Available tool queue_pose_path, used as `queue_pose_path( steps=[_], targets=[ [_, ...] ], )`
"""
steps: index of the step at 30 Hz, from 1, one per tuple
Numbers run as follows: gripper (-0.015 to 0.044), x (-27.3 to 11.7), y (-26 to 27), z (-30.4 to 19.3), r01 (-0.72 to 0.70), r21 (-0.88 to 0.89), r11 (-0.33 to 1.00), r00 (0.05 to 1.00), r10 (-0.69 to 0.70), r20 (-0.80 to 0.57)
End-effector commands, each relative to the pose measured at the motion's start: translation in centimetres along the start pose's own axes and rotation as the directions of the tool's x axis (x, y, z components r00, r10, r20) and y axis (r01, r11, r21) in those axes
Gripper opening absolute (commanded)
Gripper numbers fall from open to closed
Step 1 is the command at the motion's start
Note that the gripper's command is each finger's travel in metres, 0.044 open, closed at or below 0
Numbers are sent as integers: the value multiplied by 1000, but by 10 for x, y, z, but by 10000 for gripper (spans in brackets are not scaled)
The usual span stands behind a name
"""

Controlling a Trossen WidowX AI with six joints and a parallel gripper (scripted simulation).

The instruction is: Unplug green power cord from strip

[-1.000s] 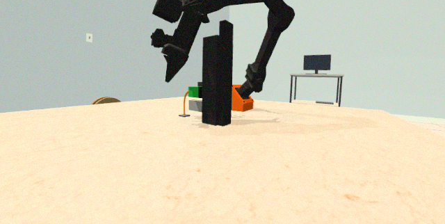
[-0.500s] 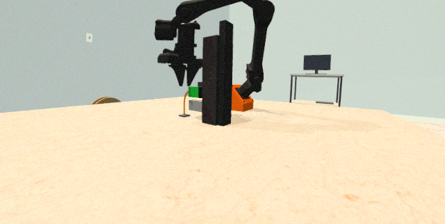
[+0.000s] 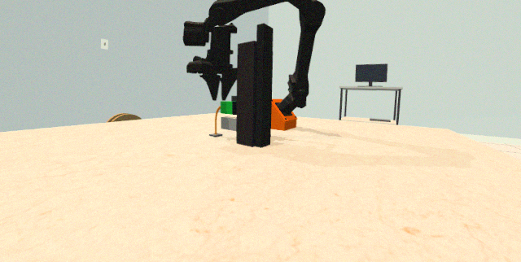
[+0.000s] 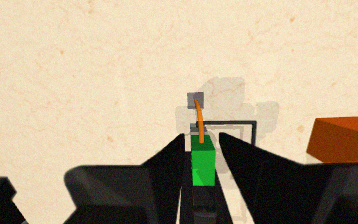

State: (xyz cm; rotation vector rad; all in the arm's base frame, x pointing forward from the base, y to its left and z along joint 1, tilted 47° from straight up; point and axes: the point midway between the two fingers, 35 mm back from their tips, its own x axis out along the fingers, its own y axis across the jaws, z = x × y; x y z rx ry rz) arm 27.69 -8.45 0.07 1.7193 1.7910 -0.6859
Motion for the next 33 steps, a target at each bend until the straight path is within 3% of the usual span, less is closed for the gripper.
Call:
queue_pose_path(
  steps=[1,31,33],
  targets=[
    [160,2,-1,-8,5,6,1000,1000,-5,-7],
    [160,14,-2,-29,5,6,1000,1000,-5,-9],
    [108,11,-1,-28,4,2,1000,1000,-4,-5]
  ],
)
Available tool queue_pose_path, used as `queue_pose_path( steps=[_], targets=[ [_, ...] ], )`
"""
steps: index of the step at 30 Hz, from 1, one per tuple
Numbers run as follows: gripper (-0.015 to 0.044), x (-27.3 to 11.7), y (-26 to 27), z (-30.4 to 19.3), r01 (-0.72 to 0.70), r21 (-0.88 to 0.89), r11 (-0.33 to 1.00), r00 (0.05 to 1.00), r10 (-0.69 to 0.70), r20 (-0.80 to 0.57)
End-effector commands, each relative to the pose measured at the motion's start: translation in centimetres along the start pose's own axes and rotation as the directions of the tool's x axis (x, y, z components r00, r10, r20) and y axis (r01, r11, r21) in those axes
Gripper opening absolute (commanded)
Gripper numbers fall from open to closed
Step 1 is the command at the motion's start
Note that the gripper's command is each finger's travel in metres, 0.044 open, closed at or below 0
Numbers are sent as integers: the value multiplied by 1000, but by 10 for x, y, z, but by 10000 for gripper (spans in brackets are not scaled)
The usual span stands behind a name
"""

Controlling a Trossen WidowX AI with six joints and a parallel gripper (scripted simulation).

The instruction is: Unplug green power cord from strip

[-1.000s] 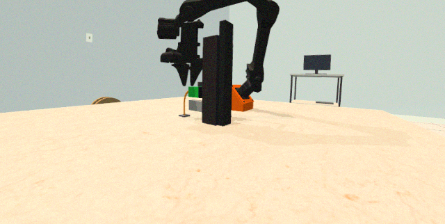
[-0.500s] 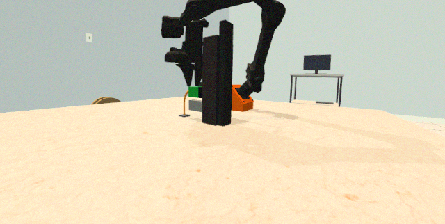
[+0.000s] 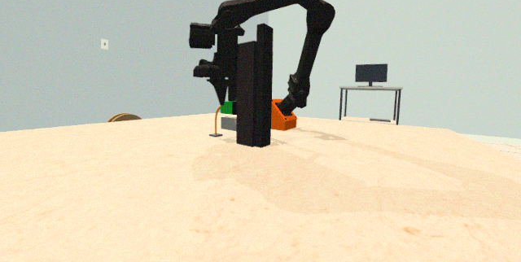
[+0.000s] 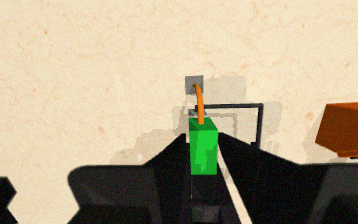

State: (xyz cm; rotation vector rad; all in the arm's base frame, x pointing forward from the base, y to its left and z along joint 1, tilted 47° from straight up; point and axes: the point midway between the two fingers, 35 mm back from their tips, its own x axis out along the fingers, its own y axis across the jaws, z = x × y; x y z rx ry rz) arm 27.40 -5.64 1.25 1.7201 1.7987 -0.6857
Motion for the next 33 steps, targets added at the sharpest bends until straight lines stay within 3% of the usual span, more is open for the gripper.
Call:
queue_pose_path(
  steps=[1,10,33],
  targets=[
    [81,0,0,0,-1,0,1000,1000,1,0],
    [2,0,0,0,-1,0,1000,1000,1,0],
    [0,-3,2,33,-1,2,1000,1000,1,2]
  ],
)
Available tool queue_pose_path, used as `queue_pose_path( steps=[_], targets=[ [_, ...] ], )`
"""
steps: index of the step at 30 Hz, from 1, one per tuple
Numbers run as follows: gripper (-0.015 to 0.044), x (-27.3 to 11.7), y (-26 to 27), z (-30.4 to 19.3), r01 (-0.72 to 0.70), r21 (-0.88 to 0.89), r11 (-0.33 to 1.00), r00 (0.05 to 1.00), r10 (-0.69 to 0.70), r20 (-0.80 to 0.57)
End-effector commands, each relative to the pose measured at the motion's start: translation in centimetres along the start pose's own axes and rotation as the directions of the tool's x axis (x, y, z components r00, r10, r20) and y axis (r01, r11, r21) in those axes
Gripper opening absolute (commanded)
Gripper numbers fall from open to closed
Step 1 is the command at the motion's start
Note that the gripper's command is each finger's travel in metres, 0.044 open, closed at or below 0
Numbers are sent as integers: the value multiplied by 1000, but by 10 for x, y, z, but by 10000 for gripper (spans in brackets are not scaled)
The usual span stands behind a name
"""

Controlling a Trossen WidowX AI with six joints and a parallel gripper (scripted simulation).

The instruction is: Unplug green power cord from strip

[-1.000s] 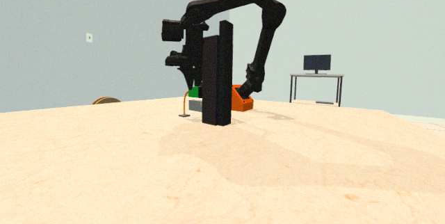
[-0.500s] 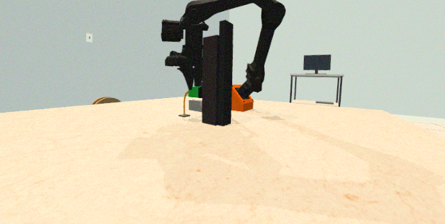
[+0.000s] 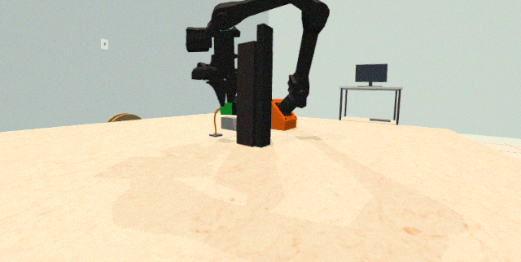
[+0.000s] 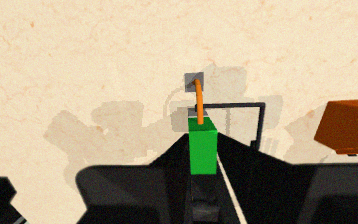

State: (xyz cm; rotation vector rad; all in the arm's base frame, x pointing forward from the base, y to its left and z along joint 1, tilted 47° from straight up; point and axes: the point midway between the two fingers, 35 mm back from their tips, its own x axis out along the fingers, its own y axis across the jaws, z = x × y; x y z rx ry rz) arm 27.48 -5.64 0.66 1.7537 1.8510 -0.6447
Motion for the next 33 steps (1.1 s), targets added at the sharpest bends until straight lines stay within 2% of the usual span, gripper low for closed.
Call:
queue_pose_path(
  steps=[1,12,25,28,29,33],
  targets=[
    [0,-9,1,30,-11,-1,1000,998,11,65],
    [0,-13,0,47,-11,0,1000,998,11,66],
    [341,-8,1,38,-10,1,1000,998,10,61],
    [420,-12,2,50,-11,1,1000,998,11,63],
    [440,-14,2,57,-11,1,1000,998,11,64],
    [440,-24,0,94,-11,0,1000,998,11,65]
  ],
)
